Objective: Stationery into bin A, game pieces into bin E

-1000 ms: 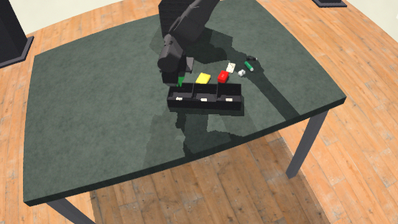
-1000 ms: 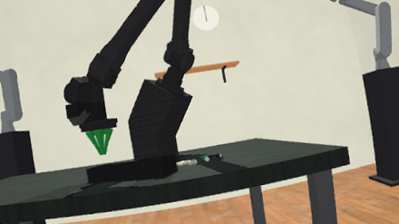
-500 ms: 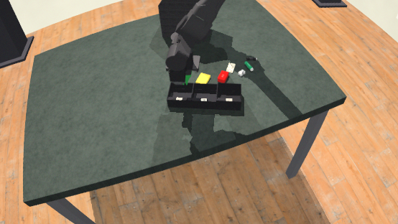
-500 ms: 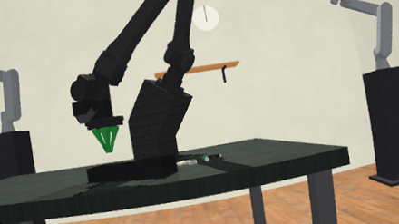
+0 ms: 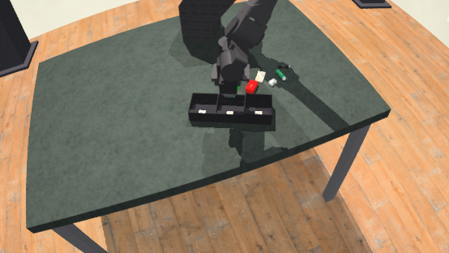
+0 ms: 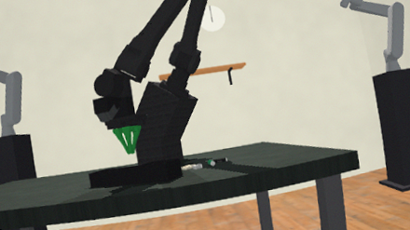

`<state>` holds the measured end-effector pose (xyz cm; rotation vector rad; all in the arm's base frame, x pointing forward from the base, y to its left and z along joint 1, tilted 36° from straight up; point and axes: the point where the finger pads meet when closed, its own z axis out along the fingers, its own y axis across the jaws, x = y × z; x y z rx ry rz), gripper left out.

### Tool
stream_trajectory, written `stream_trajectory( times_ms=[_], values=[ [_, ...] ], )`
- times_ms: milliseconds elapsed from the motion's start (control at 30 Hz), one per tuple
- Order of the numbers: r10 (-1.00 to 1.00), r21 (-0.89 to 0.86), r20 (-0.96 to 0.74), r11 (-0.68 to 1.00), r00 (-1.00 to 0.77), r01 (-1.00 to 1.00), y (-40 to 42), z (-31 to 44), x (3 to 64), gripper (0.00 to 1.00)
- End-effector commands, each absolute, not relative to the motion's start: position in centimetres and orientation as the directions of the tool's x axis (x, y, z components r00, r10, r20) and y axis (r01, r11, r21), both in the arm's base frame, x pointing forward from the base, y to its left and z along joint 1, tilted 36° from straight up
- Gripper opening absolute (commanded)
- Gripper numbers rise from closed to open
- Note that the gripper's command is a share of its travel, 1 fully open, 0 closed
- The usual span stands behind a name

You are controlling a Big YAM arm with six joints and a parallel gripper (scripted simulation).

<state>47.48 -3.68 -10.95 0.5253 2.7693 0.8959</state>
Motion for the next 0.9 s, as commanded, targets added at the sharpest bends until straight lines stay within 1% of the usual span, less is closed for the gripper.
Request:
stream_trajectory(
  times_ms=[0, 133, 167, 367, 633, 733, 767, 867],
  values=[
    [0.439, 0.591, -0.046, 0.736, -0.897, 0.330, -5.2, -11.7, 47.0, 0.08],
    [0.439, 0.590, -0.038, 0.735, -0.898, 0.334, -5.2, -11.7, 46.8, 0.08],
    [0.406, 0.592, -0.045, 0.747, -0.913, 0.303, -3.3, -11.9, 47.2, 0.08],
    [0.406, 0.593, -0.070, 0.751, -0.911, 0.289, -2.9, -12.7, 49.0, 0.08],
    [0.406, 0.594, -0.067, 0.750, -0.911, 0.291, -1.7, -14.5, 49.4, 0.08],
    [0.419, 0.597, -0.091, 0.749, -0.903, 0.287, -2.4, -13.5, 50.1, 0.08],
    [0.406, 0.594, -0.067, 0.750, -0.911, 0.291, -1.4, -14.9, 49.5, 0.08],
    [0.406, 0.594, -0.066, 0.750, -0.911, 0.291, -0.9, -15.6, 49.7, 0.08]
  ],
)
